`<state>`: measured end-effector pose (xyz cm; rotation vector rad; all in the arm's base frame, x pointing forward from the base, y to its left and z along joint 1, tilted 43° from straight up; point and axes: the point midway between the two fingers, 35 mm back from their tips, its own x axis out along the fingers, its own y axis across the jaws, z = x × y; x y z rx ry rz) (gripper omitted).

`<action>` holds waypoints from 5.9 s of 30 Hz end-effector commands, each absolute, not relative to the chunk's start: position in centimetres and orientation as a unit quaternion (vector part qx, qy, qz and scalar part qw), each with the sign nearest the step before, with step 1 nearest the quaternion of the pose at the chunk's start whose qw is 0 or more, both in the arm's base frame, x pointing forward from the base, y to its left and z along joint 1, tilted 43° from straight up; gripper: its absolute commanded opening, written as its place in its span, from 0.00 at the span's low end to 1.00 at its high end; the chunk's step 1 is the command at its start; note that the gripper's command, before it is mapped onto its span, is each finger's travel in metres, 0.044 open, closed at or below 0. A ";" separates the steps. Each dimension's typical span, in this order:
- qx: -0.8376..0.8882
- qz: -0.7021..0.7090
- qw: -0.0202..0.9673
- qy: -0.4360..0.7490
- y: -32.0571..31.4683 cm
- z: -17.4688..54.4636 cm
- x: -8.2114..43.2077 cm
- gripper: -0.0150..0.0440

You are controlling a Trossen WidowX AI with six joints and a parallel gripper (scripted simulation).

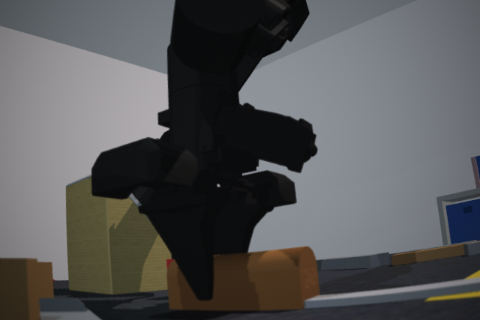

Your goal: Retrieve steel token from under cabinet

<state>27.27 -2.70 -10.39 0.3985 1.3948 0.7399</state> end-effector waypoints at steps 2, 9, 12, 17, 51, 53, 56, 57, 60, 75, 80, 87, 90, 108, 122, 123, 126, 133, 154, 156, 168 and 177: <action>0.179 0.330 0.684 0.625 -2.8 -10.6 26.1 0.25; 0.179 0.330 0.684 0.626 -3.1 -10.9 25.0 0.25; 0.179 0.330 0.684 0.626 -3.2 -11.0 24.5 0.25; 0.179 0.330 0.683 0.626 -3.4 -11.2 23.7 0.25; 0.149 0.355 0.692 0.611 -6.1 -12.9 24.4 0.25; 0.147 0.356 0.692 0.611 -6.3 -13.0 24.4 0.25; 0.145 0.358 0.692 0.610 -6.5 -13.3 24.4 0.25; 0.145 0.359 0.692 0.610 -6.6 -13.3 24.4 0.25; 0.143 0.360 0.692 0.609 -6.8 -13.5 24.4 0.25; 0.144 0.361 0.692 0.608 -6.4 -13.4 24.3 0.64; 0.142 0.361 0.692 0.608 -6.4 -13.4 24.4 0.71; 0.142 0.361 0.693 0.608 -6.4 -13.4 24.4 0.71; 0.142 0.361 0.692 0.608 -6.3 -13.5 24.2 0.71; 0.140 0.361 0.695 0.606 -6.4 -13.5 24.3 0.40; 0.142 0.361 0.694 0.607 -6.2 -13.3 25.3 0.25; 0.142 0.361 0.694 0.607 -6.1 -13.3 25.5 0.25; 0.142 0.361 0.694 0.607 -6.0 -13.2 26.0 0.25; 0.143 0.361 0.693 0.607 -5.7 -12.9 27.2 0.25; 0.143 0.361 0.693 0.607 -4.9 -12.2 30.3 0.25; 0.143 0.361 0.693 0.607 -4.8 -12.1 30.6 0.25; 0.143 0.362 0.694 0.606 -4.4 -11.7 32.2 0.25; 0.143 0.362 0.694 0.606 -4.2 -11.5 33.4 0.25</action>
